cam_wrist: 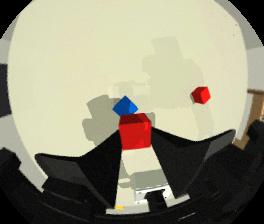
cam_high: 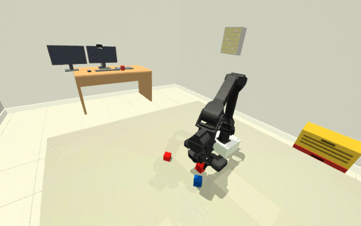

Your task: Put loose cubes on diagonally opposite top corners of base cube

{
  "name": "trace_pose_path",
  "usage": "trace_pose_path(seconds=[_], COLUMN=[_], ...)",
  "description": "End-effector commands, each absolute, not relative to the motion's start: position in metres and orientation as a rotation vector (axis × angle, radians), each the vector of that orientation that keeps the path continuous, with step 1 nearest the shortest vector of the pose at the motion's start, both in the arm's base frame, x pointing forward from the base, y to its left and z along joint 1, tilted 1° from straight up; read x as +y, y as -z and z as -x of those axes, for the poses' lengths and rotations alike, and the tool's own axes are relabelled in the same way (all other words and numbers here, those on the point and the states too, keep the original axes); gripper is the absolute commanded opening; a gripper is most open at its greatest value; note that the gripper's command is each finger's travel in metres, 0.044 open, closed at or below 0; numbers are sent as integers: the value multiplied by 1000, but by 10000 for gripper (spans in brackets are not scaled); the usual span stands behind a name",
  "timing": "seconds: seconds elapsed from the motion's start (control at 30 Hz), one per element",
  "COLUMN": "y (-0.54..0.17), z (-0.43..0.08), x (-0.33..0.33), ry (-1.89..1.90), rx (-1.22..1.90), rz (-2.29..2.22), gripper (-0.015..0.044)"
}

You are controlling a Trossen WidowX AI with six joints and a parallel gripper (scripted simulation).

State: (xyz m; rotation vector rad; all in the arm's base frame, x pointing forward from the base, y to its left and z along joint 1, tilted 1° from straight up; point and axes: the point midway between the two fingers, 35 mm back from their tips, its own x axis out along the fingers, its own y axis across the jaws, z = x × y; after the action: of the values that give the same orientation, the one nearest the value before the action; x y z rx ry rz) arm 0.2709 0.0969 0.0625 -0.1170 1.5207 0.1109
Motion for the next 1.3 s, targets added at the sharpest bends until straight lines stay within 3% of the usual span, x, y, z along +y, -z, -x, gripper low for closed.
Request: trace_pose_path(seconds=[0.0, 1.27], y=[-55, -28], z=[-268, -268], x=[107, 109], ry=[-35, -16], rx=[1536, 1537], rz=[38, 18], gripper=[105, 105])
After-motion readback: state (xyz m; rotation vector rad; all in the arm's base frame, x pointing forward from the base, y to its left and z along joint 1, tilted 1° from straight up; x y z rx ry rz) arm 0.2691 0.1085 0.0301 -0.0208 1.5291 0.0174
